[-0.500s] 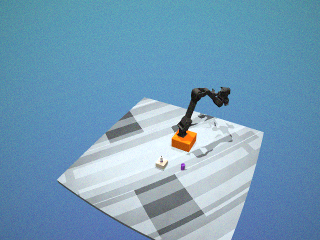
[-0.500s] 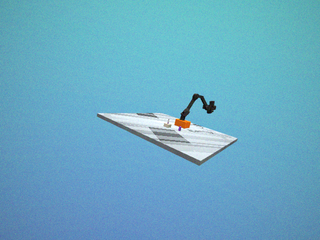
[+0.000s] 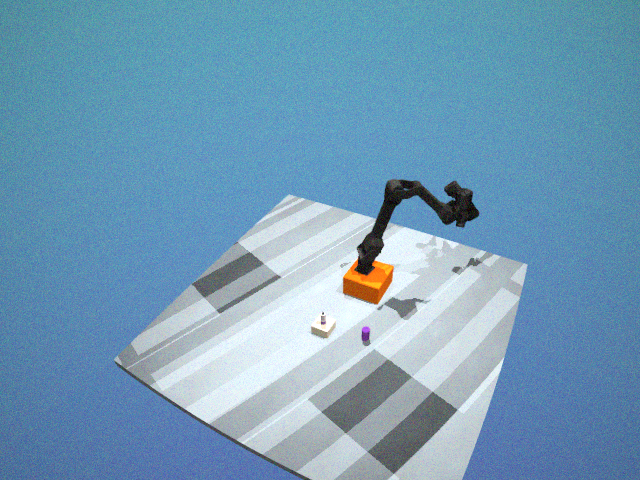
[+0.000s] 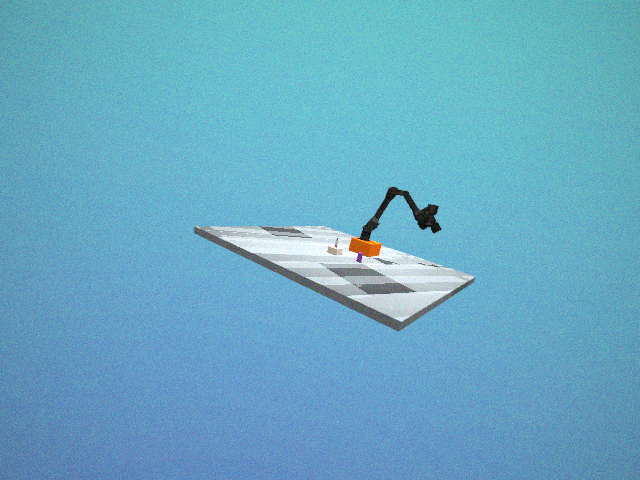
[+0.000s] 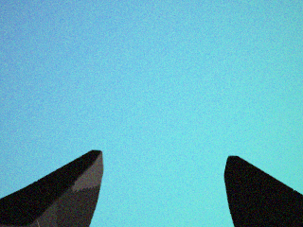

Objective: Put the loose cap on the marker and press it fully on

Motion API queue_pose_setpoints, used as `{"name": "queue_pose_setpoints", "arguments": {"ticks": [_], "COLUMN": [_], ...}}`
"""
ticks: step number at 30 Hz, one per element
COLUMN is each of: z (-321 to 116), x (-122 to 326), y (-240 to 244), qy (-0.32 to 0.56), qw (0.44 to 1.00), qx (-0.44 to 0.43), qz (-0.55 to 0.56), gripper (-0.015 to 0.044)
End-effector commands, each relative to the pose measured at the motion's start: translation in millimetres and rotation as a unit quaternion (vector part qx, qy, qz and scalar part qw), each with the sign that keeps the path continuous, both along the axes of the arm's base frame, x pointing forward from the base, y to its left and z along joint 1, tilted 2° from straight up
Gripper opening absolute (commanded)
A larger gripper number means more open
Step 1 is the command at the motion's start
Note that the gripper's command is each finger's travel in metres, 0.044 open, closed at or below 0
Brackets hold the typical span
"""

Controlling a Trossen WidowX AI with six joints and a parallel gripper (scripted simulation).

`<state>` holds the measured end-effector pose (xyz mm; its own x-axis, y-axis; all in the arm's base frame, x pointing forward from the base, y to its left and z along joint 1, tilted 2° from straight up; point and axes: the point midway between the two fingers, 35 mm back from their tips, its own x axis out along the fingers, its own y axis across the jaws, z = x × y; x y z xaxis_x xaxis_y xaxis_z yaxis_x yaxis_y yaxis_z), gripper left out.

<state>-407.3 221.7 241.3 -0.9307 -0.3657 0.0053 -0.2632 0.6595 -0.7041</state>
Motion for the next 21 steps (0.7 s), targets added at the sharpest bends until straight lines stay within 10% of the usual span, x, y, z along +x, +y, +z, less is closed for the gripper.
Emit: {"name": "queue_pose_setpoints", "arguments": {"ticks": [1, 11, 21], "z": [-10.0, -45.2, -73.3], "x": [27.4, 140.5, 264.4], "y": [57.0, 171.6, 222.7], "qy": [-0.074, -0.113, -0.006], "qw": [0.976, 0.765, 0.438], "qx": [-0.178, -0.549, -0.793], "qz": [-0.100, -0.315, -0.423], "gripper": [0.0248, 0.0248, 0.0248]}}
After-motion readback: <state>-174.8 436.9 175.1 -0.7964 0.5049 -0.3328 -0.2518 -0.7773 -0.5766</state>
